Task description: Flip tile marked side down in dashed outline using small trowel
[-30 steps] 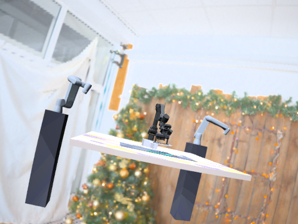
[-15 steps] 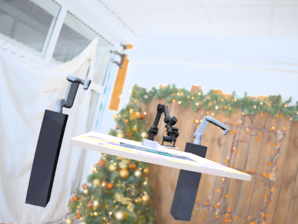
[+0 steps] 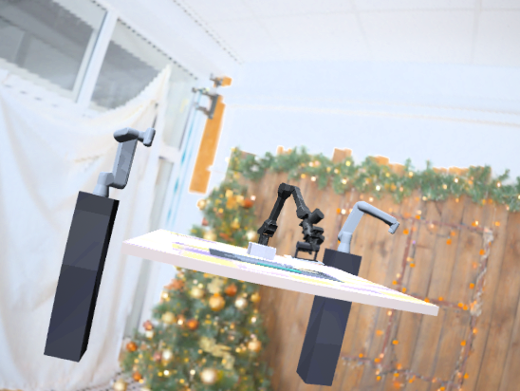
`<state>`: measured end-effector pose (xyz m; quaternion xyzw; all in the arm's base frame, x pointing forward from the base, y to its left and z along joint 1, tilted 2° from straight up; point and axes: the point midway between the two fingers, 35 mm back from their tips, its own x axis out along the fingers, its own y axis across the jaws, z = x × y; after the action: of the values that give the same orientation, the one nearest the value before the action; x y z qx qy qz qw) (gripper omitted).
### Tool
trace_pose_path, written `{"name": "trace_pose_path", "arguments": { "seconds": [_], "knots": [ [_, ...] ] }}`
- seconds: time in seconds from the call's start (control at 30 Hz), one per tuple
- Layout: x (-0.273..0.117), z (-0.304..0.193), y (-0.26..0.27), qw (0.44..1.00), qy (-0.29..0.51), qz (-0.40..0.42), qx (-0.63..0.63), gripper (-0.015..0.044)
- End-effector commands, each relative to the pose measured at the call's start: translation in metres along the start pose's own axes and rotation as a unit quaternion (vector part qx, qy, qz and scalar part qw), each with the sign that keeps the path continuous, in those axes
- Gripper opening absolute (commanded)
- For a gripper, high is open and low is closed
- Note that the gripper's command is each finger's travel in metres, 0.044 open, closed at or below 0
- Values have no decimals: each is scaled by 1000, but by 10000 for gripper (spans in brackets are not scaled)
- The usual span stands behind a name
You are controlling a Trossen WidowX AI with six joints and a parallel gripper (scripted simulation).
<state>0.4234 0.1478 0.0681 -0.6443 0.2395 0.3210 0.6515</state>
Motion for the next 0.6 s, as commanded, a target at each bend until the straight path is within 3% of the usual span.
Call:
{"name": "trace_pose_path", "arguments": {
  "seconds": [0.0,0.57],
  "knots": [
    [0,19,-6,1000,3,-11,3,0],
    [2,100,5,1000,11,-24,7,0]
  ]
}}
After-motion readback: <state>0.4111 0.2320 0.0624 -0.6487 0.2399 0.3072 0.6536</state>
